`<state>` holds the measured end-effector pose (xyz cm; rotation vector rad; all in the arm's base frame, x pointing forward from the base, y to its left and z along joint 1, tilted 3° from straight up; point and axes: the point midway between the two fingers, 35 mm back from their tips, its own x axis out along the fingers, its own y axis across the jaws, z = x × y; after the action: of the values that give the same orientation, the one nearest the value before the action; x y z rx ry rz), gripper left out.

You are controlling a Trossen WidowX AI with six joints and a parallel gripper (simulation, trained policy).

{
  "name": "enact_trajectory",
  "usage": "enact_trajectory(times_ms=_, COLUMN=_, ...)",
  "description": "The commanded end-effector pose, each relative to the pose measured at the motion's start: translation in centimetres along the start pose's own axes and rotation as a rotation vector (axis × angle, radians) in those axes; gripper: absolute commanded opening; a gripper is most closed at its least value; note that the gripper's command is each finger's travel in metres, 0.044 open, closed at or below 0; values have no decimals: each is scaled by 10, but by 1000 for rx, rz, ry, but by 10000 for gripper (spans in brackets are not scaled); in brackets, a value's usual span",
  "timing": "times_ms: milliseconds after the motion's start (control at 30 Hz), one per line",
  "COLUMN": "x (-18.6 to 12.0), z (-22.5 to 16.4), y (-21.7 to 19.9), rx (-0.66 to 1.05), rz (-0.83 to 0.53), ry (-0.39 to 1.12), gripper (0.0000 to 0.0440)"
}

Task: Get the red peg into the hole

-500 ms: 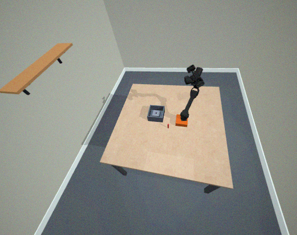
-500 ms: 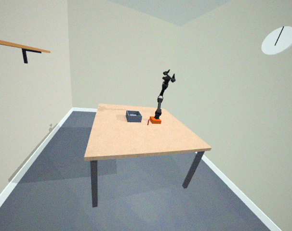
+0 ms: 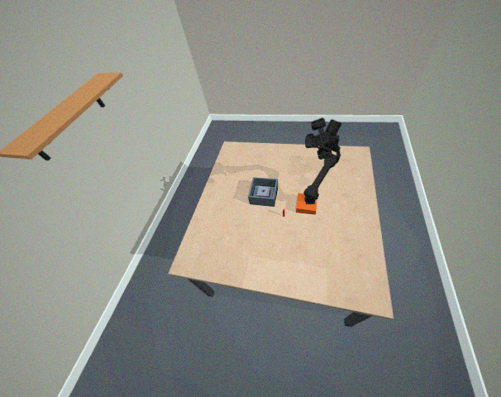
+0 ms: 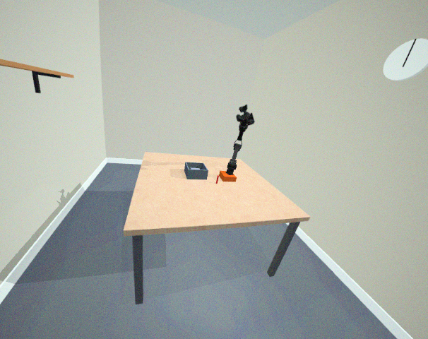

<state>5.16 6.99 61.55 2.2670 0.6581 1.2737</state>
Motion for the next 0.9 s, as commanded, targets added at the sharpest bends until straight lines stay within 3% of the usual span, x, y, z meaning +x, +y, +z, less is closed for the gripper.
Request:
enact_trajectory(times_ms=0, x=10, z=26, y=-19, rx=-93, rz=-49, ry=-103, gripper=440)
enact_trajectory(times_ms=433, x=13, z=111, y=-70, rx=-363, rz=-255, ry=-398, gripper=440)
enact_trajectory(times_ms=867, x=-16, z=199, y=-117, rx=-560, rz=-557, ry=-664, gripper=440)
